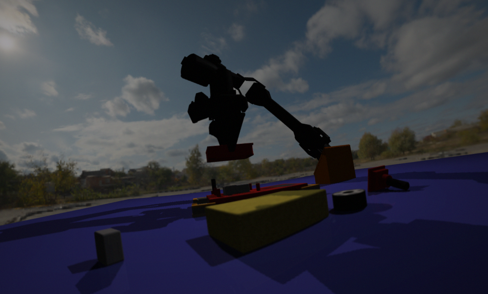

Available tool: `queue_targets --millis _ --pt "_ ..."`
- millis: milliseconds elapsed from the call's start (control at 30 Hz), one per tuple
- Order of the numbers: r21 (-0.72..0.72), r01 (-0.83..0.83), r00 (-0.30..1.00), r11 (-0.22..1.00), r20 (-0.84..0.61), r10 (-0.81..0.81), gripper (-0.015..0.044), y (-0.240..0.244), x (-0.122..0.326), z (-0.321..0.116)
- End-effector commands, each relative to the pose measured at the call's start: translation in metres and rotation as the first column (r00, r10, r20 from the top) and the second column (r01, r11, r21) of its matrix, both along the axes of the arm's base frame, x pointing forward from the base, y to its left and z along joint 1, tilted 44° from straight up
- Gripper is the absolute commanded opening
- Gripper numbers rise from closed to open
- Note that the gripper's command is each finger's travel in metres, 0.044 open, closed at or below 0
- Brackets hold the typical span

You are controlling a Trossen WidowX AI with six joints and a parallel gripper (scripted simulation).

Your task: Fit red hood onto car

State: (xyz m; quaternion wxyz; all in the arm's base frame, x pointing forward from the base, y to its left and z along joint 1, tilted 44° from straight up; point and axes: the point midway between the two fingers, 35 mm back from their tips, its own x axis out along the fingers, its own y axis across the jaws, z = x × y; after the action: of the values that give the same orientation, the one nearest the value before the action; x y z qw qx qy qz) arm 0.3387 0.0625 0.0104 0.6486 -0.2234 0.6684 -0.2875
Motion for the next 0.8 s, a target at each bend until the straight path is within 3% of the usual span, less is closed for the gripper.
queue_targets --millis 0,767 --pt "-0.001 0.000 1.000 1.000 -0.004 0.000 0.0000 0.010 -0.001 -0.011" --pt "-0.003 0.000 1.000 1.000 -0.004 0.000 0.0000 -0.025 -0.005 -0.048"
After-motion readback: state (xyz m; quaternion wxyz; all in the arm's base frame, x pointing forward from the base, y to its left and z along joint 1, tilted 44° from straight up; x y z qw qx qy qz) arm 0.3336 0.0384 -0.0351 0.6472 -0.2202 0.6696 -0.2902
